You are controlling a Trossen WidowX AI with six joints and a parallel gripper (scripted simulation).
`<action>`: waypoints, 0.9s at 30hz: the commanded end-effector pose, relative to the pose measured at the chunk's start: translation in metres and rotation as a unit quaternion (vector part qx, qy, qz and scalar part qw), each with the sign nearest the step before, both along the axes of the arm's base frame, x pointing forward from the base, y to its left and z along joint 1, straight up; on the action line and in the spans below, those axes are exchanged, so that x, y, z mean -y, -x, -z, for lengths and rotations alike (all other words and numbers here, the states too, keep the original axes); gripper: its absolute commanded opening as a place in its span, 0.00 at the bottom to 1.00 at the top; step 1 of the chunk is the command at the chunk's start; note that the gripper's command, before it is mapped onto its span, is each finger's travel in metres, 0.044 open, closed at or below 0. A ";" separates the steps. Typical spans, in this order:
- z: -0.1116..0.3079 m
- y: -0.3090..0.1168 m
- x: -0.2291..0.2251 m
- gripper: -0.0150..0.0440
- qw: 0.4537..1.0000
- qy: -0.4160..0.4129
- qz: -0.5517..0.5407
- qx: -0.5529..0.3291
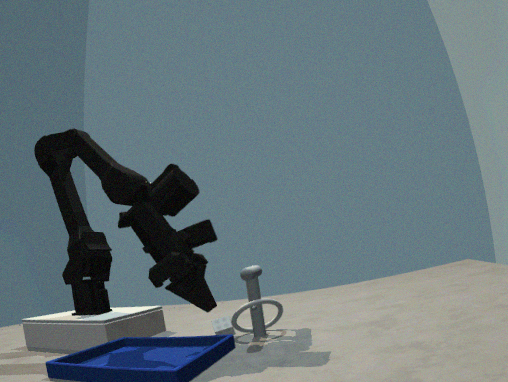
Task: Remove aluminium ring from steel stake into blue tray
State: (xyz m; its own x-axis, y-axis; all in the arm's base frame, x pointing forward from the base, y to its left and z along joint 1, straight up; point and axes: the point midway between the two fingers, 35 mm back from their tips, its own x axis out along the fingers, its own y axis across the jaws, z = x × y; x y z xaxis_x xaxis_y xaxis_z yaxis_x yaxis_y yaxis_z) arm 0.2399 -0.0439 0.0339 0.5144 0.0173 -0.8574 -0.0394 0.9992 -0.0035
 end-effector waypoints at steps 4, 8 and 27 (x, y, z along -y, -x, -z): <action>0.002 0.003 0.007 0.59 1.000 -0.001 0.021 0.000; 0.006 0.000 0.007 0.59 1.000 -0.001 0.021 0.000; 0.033 -0.016 0.007 0.59 1.000 -0.001 0.021 0.001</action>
